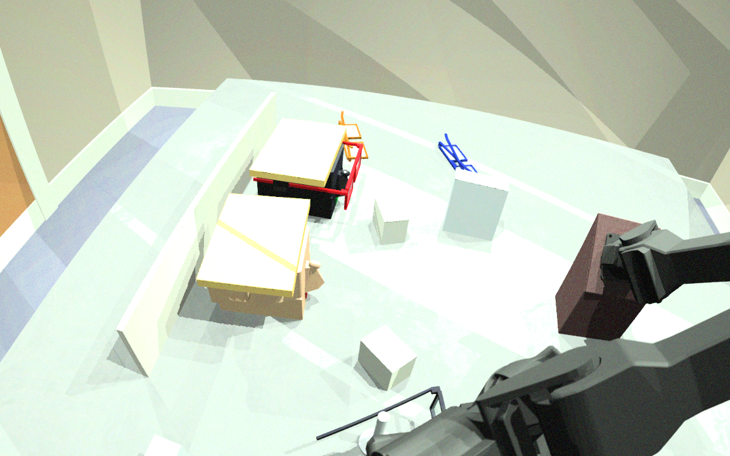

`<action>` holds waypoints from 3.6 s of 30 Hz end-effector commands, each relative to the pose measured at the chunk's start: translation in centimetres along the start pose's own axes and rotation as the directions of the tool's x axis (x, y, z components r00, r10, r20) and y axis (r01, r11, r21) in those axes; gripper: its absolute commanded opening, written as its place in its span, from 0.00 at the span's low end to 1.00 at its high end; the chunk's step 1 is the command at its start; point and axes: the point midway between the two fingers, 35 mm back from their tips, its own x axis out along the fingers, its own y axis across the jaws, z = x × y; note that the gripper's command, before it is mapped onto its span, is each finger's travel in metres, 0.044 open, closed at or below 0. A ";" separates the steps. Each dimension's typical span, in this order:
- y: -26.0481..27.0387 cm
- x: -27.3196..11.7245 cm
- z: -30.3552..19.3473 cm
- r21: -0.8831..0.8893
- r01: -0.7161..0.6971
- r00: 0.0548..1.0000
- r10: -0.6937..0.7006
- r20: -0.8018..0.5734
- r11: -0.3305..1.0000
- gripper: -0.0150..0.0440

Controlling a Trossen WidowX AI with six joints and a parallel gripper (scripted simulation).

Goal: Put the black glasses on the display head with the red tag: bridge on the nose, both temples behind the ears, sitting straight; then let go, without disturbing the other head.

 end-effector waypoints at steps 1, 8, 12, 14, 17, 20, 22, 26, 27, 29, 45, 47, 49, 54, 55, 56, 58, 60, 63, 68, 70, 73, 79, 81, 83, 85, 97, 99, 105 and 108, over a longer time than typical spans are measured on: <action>0.1 -0.1 0.3 0.003 0.004 1.000 -0.004 -0.001 1.000 0.25; 0.3 -0.1 0.8 0.003 0.004 1.000 -0.004 0.000 1.000 0.25; 0.4 -0.1 1.0 0.003 0.004 1.000 -0.004 0.000 1.000 0.25; 0.4 -0.1 1.2 0.003 0.004 1.000 -0.004 0.000 1.000 0.25; 0.5 -0.1 1.4 0.003 0.004 1.000 -0.004 0.001 1.000 0.25; 0.5 -0.1 1.6 0.003 0.004 1.000 -0.004 0.001 1.000 0.25; 0.5 -0.1 1.8 0.003 0.004 1.000 -0.004 0.001 1.000 0.25; 0.6 -0.1 2.1 0.003 0.005 1.000 -0.005 0.001 1.000 0.25; 0.6 -0.1 2.1 0.003 0.005 1.000 -0.005 0.001 1.000 0.25; 0.6 -0.1 2.2 0.003 0.005 1.000 -0.005 0.002 1.000 0.25; 0.7 -0.1 2.3 0.003 0.005 1.000 -0.005 0.002 1.000 0.25; 0.7 -0.1 2.3 0.003 0.005 1.000 -0.005 0.002 1.000 0.25; 0.7 -0.1 2.2 0.003 0.005 1.000 -0.005 0.002 1.000 0.25; 0.7 -0.1 2.0 0.003 0.004 1.000 -0.004 0.001 1.000 0.25; 0.7 -0.1 1.9 0.003 0.004 1.000 -0.004 0.001 1.000 0.25; 0.7 -0.1 1.8 0.003 0.004 1.000 -0.004 0.001 1.000 0.25; 0.7 -0.1 1.7 0.003 0.004 1.000 -0.004 0.001 1.000 0.25; 0.7 -0.2 1.6 0.003 0.004 1.000 -0.004 0.001 1.000 0.25; 0.6 -1.0 1.4 0.002 0.004 1.000 -0.004 -0.001 1.000 0.25; 0.5 -3.9 1.1 0.002 0.003 1.000 -0.003 -0.005 1.000 0.25; 0.6 -5.1 1.1 0.002 0.003 1.000 -0.003 -0.004 1.000 0.25; 0.7 -6.0 1.0 0.002 0.003 1.000 -0.003 -0.004 1.000 0.25; 0.2 -5.2 -0.8 0.017 0.001 1.000 -0.001 -0.026 1.000 0.25; -0.1 -5.1 -2.0 0.022 -0.001 0.999 0.002 -0.038 1.000 0.25; -0.4 -5.0 -3.3 0.027 -0.003 0.999 0.005 -0.048 1.000 0.25; -0.6 -4.9 -4.6 0.033 -0.006 0.998 0.008 -0.058 0.999 0.25; -0.7 -5.0 -12.1 0.074 -0.022 0.996 0.028 -0.088 0.997 0.25; -0.5 -5.1 -13.3 0.081 -0.023 0.996 0.031 -0.089 0.996 0.25; 0.2 -5.4 -16.7 0.103 -0.027 0.996 0.036 -0.084 0.994 0.25; 0.8 -5.5 -18.3 0.114 -0.027 0.996 0.036 -0.079 0.993 0.25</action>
